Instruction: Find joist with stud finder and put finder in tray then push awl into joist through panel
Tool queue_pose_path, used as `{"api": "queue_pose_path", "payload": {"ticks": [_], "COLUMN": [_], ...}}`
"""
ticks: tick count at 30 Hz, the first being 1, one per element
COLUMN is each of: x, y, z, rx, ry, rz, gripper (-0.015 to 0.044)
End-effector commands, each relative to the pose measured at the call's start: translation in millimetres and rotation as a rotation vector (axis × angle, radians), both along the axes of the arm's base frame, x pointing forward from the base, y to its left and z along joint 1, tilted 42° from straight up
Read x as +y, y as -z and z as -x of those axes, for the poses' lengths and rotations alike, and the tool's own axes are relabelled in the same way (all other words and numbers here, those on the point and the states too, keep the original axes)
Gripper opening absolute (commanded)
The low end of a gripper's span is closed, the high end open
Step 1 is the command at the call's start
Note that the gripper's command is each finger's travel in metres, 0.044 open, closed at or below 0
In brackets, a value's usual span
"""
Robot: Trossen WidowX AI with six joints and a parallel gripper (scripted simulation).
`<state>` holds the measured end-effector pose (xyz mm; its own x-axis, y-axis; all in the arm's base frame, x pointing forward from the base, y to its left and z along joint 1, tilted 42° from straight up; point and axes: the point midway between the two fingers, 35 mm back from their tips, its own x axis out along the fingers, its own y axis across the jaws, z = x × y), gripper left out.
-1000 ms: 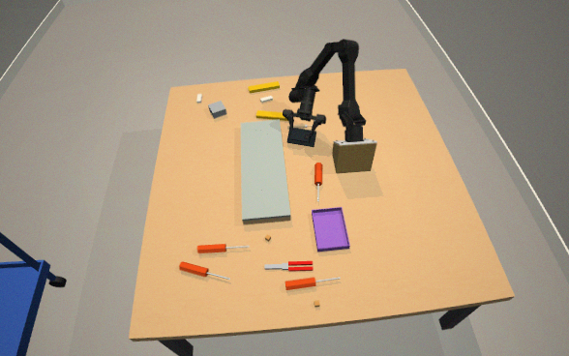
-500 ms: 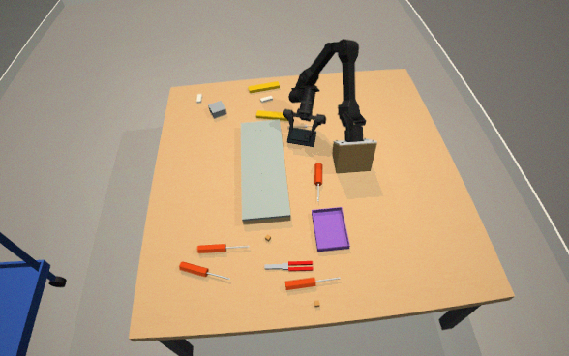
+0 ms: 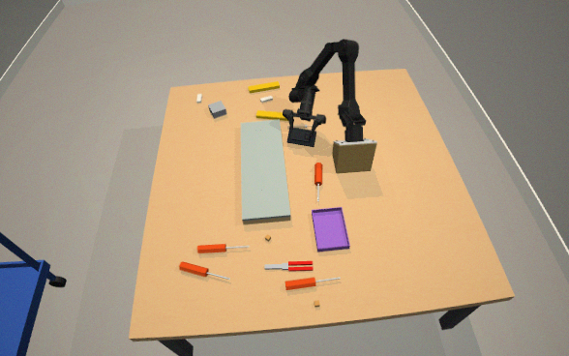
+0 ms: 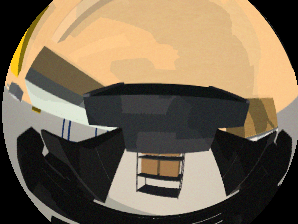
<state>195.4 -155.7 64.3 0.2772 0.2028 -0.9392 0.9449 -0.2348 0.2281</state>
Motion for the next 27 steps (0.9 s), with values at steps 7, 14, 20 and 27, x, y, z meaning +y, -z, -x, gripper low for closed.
{"api": "queue_pose_path", "payload": {"ticks": [7, 14, 20, 27], "x": [-4.0, -4.0, -3.5, -0.2], "y": [0.6, 0.6, 0.5, -0.1], "z": [0.8, 0.8, 0.7, 0.1], "rx": [0.007, 0.007, 0.006, 0.000], "ry": [0.002, 0.002, 0.002, 0.001], "rz": [0.017, 0.017, 0.015, 0.000], "gripper": [0.0378, 0.0378, 0.0378, 0.0378]}}
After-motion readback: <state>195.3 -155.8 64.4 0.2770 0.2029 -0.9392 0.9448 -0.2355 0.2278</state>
